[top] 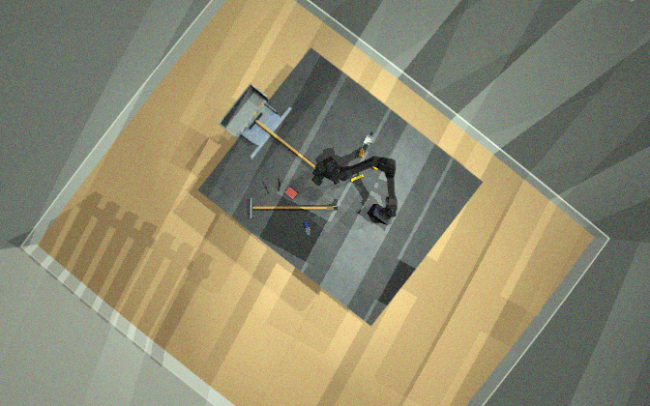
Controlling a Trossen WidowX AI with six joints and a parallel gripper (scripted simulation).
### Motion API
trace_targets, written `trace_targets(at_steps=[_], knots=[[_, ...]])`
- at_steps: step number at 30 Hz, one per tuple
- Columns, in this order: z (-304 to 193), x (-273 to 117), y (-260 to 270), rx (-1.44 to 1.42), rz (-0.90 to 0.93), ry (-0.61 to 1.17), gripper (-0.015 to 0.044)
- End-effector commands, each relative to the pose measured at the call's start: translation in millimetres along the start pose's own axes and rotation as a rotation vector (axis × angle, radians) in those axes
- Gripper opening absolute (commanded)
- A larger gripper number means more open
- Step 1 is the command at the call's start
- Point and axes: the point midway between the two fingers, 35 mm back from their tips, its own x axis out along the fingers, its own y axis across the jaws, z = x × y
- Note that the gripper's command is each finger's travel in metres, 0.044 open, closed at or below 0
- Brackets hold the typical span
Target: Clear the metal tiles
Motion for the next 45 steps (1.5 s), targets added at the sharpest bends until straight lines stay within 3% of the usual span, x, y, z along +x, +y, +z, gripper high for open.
trace_targets(at_steps=[1, 45], knots=[[-1.4, -7.7, 2.0, -0.001, 0.000, -0.009, 0.0000], [-51.0, -50.2, 5.3, -0.001, 0.002, -0.012, 0.0000]])
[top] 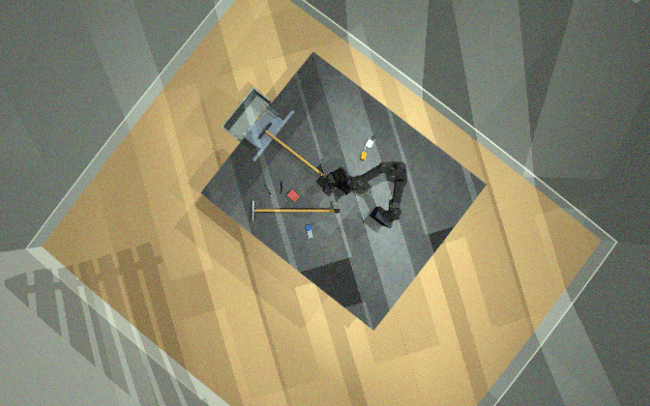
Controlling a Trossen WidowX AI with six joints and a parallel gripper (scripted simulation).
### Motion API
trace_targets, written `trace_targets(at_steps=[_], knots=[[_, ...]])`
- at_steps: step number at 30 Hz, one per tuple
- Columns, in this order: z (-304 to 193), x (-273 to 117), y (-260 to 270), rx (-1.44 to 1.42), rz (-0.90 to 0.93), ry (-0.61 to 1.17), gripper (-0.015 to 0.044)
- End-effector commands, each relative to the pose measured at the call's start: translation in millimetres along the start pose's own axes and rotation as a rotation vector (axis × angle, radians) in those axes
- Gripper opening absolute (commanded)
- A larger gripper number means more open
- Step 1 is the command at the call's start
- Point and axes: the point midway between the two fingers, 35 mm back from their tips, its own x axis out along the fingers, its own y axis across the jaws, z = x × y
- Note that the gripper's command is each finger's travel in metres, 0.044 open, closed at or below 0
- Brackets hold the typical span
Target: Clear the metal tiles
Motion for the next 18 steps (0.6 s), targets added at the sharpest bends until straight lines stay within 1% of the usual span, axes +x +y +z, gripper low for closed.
trace_targets(at_steps=[1, 18], knots=[[0.0, -7.8, 0.1, 0.007, -0.001, -0.016, 0.0000], [-21.4, -23.8, -0.2, 0.007, -0.001, -0.018, 0.0000]])
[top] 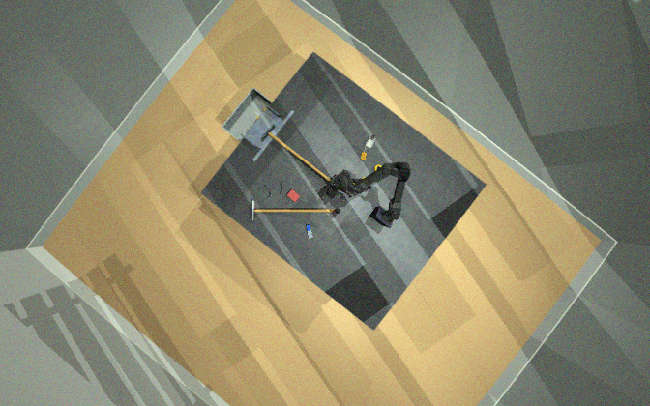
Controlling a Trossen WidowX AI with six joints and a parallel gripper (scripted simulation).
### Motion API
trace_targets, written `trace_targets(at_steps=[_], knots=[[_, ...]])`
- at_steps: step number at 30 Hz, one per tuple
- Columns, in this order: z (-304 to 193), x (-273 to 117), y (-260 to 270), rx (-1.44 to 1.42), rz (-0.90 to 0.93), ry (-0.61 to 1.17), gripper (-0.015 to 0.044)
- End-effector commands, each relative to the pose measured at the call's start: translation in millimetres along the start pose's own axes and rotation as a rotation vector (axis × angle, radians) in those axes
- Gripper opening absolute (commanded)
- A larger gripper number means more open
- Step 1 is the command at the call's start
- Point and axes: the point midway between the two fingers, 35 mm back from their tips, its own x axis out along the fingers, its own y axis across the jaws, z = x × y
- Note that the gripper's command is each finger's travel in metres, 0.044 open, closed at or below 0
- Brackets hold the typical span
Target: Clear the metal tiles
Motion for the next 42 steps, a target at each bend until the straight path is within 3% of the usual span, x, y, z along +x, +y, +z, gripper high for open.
trace_targets(at_steps=[1, 42], knots=[[-0.7, -7.3, -0.2, 0.007, -0.001, -0.015, 0.0000], [-55.3, -43.8, -5.7, 0.006, -0.002, -0.020, 0.0000]])
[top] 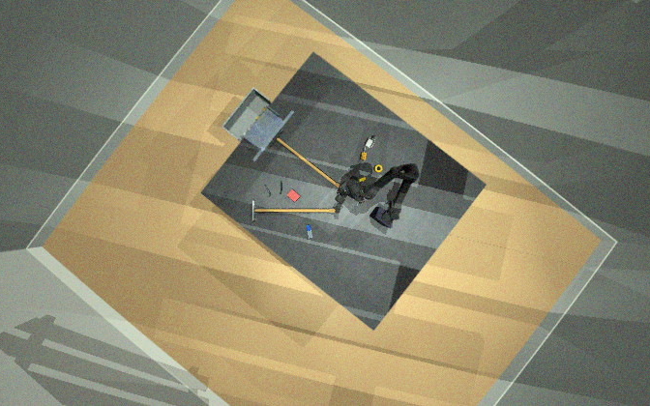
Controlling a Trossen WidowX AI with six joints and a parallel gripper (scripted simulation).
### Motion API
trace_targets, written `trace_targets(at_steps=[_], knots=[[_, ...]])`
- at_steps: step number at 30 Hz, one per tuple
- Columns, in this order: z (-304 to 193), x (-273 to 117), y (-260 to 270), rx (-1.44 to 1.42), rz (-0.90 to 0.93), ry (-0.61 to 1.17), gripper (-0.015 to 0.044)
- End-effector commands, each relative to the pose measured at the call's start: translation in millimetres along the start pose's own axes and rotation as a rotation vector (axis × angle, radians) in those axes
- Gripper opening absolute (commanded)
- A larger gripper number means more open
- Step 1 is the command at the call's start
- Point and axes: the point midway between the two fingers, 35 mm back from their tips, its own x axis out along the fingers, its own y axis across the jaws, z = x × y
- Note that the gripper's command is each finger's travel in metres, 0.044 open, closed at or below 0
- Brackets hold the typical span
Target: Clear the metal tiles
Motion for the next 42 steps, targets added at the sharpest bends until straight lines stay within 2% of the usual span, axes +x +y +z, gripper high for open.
trace_targets(at_steps=[1, 42], knots=[[-2.0, -5.9, -1.1, 0.008, -0.002, -0.014, 0.0000], [-5.7, -3.8, -1.1, 0.000, 0.000, 0.000, 0.0000]])
